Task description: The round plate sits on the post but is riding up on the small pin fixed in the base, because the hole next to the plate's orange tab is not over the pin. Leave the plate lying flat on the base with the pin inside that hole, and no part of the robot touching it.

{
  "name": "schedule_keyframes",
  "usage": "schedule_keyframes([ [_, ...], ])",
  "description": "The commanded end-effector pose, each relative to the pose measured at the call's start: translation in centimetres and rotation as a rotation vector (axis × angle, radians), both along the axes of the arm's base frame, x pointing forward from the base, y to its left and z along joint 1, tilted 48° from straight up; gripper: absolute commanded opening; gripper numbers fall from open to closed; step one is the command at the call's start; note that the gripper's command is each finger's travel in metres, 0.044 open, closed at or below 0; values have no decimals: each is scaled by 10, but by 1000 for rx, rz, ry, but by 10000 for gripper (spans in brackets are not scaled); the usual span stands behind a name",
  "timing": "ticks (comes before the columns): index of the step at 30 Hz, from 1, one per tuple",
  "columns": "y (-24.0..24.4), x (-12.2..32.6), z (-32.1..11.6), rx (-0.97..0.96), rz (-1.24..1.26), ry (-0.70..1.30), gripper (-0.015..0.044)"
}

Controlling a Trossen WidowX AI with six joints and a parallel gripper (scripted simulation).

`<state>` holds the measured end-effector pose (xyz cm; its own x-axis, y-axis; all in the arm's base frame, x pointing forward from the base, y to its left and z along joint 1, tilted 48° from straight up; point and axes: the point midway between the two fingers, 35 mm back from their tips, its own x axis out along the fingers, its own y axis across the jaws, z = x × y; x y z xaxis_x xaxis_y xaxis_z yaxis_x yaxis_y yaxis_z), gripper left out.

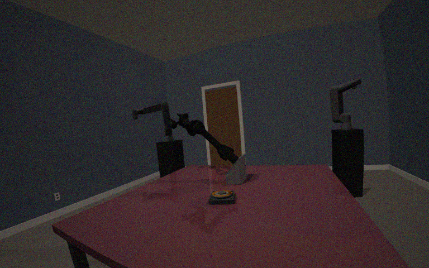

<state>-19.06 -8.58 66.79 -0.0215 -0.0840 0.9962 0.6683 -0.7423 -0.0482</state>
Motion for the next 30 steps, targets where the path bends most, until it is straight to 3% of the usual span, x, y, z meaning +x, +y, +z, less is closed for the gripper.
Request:
schedule_keyframes([
  [1,-1,1,0,0,13,-2,374],
  [10,-92,-12,-15,60,402,-239,137],
  [15,-168,4,-39,164,624,-408,6],
  [26,-285,88,-102,417,932,-672,0],
  [30,-331,147,-139,589,1042,-781,0],
])
